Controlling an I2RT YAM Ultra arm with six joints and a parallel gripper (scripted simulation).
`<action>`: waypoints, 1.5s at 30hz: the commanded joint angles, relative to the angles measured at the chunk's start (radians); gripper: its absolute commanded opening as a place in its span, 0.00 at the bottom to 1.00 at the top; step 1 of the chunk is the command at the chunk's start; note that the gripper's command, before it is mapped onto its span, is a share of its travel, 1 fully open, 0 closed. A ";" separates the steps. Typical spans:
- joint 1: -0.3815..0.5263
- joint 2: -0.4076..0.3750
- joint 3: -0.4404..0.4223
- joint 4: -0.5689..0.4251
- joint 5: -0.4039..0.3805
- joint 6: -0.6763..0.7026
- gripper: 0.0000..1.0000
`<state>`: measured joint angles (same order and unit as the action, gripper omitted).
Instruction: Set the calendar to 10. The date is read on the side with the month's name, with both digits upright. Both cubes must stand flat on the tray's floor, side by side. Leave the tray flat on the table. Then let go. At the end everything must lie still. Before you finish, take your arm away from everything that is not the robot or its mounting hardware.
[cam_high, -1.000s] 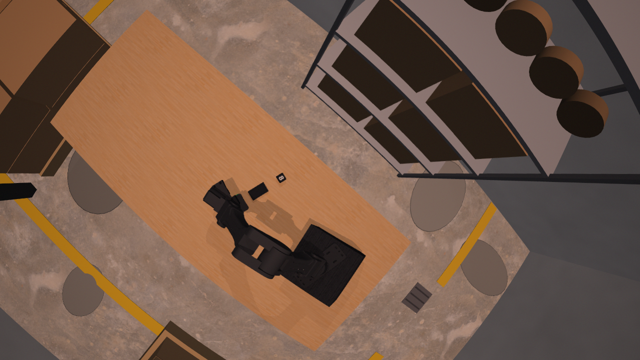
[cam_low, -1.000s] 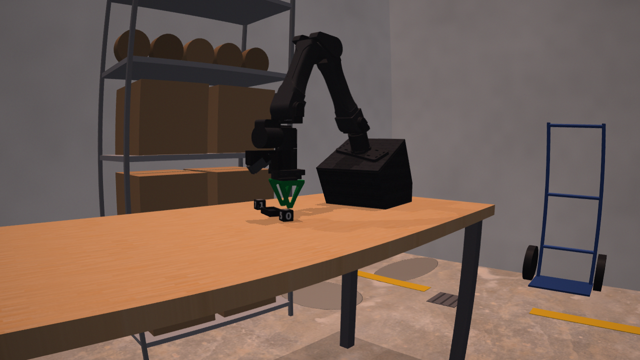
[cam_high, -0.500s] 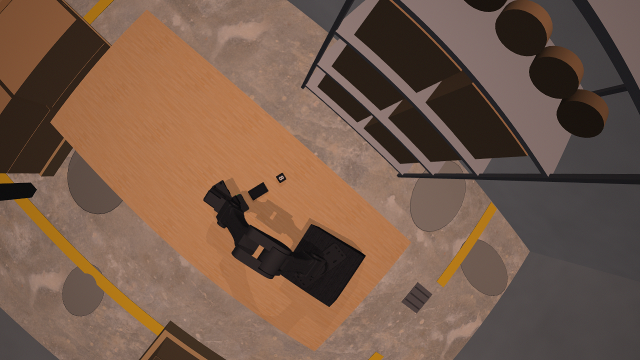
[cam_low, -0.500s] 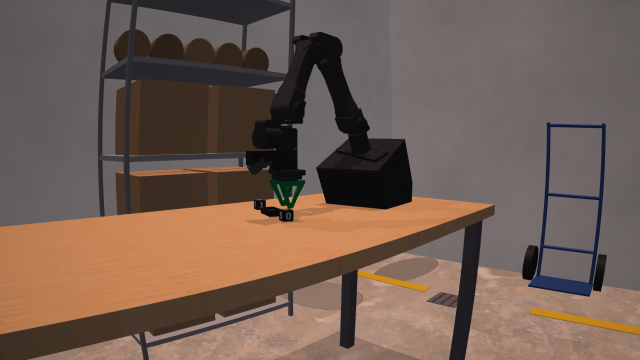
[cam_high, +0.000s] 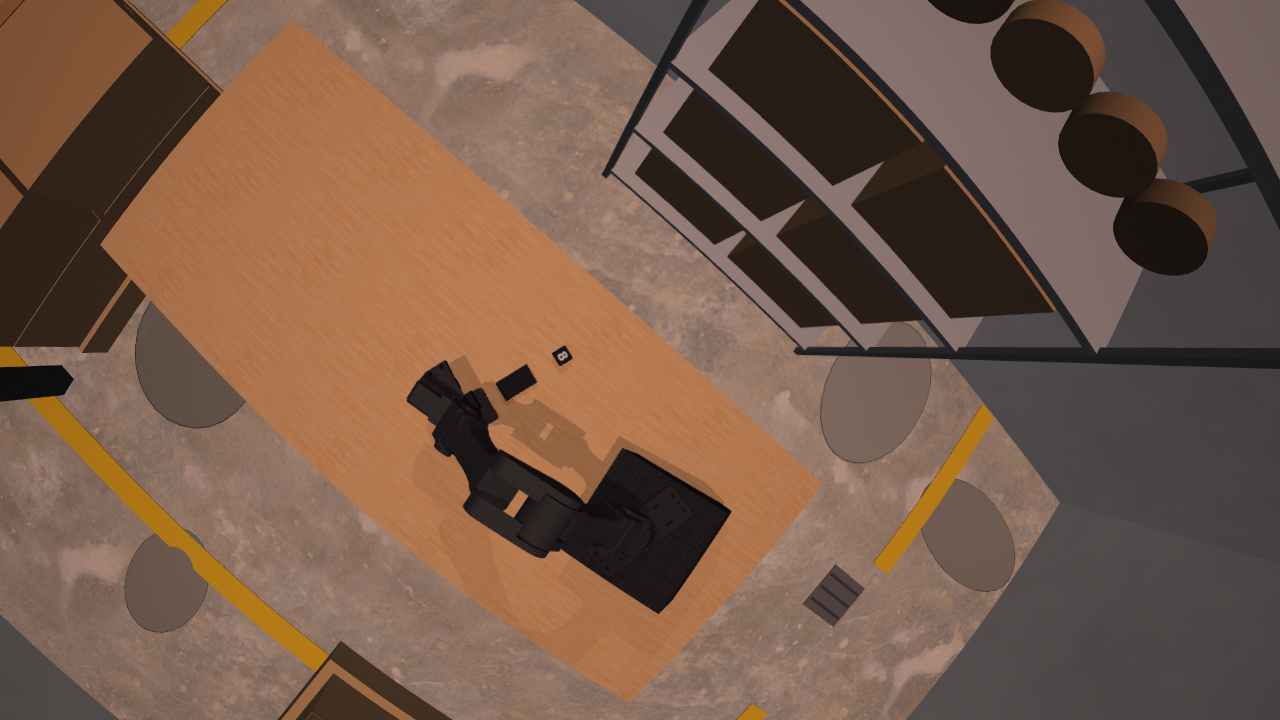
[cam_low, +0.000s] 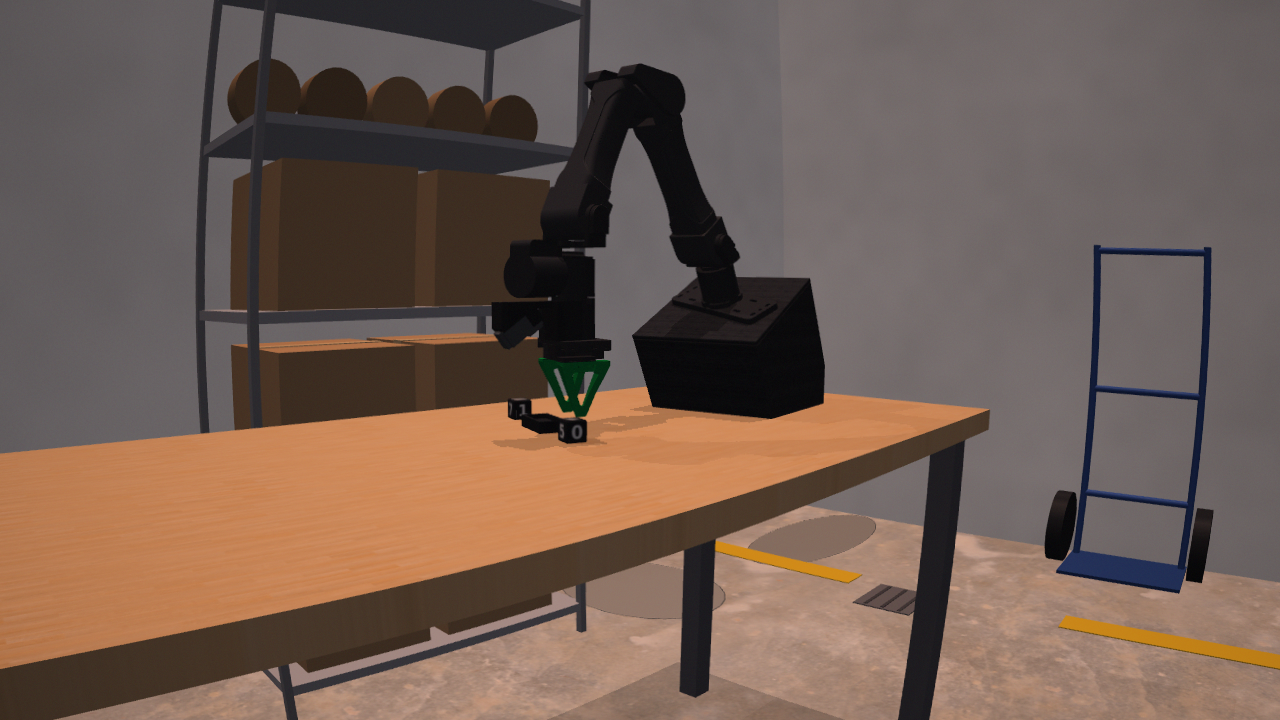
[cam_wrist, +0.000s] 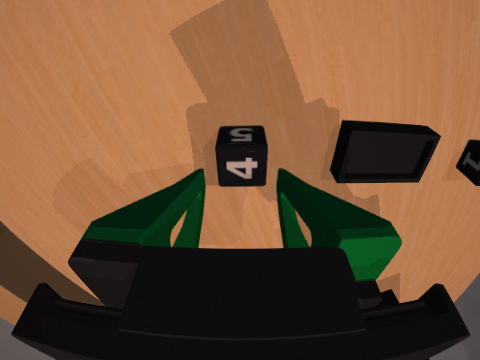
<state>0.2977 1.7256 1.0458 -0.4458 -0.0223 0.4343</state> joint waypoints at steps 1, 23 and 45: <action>-0.001 -0.013 0.002 0.007 0.005 -0.001 0.45; 0.000 0.010 0.000 0.032 0.005 0.000 0.45; 0.001 0.076 -0.001 0.099 0.005 0.001 0.45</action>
<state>0.2981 1.8072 1.0424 -0.3607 -0.0223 0.4343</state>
